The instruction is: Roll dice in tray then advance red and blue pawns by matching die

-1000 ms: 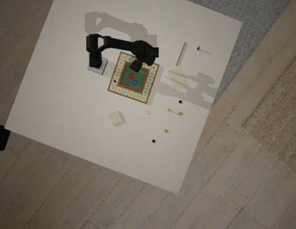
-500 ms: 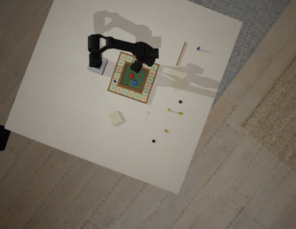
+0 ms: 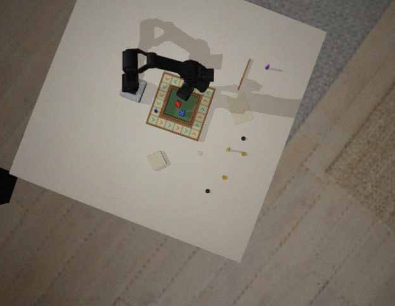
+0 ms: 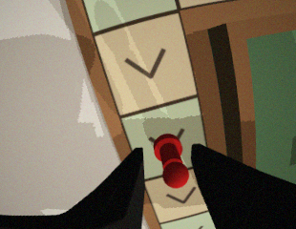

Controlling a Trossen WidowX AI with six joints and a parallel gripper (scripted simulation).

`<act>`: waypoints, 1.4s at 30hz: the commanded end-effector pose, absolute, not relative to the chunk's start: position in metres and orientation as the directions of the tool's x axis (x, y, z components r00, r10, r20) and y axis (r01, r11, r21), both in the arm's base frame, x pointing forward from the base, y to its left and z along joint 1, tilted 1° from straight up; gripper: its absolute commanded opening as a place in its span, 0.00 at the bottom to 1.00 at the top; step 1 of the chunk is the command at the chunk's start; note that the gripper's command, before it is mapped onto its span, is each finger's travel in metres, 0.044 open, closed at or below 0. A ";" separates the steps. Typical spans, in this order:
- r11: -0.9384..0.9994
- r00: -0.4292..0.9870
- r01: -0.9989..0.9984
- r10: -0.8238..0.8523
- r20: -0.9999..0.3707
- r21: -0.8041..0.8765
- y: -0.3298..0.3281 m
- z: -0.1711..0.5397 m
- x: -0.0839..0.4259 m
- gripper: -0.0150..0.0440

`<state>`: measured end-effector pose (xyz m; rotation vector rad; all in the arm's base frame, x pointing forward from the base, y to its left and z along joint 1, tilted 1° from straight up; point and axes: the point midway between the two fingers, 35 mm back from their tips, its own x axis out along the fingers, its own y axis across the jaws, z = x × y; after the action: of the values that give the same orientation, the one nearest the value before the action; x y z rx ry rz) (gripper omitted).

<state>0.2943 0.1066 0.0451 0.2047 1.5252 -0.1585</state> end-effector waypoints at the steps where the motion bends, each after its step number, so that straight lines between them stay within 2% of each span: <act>1: 0.972 0.040 0.235 0.021 -0.999 0.030 0.106 0.043 0.294 0.36; 11: 0.972 0.040 0.235 0.021 -0.999 0.030 0.106 0.043 0.294 0.25; 35: 0.972 0.040 0.235 0.021 -0.999 0.029 0.099 0.167 0.289 0.25; 42: 0.972 0.039 0.235 0.021 -0.999 0.029 0.100 0.168 0.283 0.25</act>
<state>0.2874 0.0992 0.1673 0.2098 1.5282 -0.1670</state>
